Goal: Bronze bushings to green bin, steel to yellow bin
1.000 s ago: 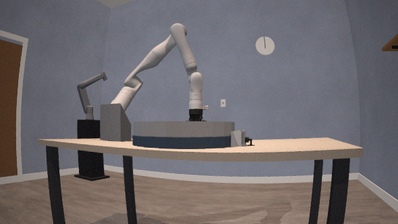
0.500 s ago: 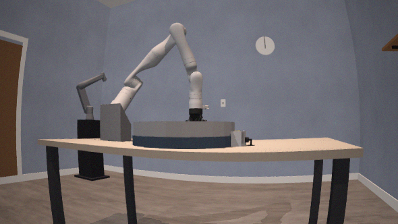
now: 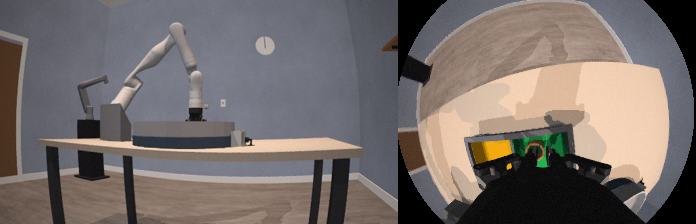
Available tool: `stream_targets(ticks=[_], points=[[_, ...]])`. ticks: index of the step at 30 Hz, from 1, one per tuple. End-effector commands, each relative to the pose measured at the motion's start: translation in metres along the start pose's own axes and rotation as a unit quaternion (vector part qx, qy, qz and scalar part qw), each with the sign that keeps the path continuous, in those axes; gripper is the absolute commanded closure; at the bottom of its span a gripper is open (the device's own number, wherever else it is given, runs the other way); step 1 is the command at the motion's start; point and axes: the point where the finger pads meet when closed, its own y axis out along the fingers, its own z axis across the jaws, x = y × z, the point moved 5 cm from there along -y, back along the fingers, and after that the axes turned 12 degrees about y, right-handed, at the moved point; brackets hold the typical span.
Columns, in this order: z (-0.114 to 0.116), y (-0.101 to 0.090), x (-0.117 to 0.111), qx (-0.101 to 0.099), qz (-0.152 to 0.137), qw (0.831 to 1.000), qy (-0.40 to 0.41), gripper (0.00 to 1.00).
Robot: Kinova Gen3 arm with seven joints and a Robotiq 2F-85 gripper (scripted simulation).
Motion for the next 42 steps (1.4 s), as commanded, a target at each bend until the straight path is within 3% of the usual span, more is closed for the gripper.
stream_targets(ticks=[1,42], points=[[0.0009,-0.0044,-0.0006,0.001,0.0,1.0,0.003,0.84],[0.0009,-0.0126,-0.0003,0.001,0.0,1.0,0.002,0.84]])
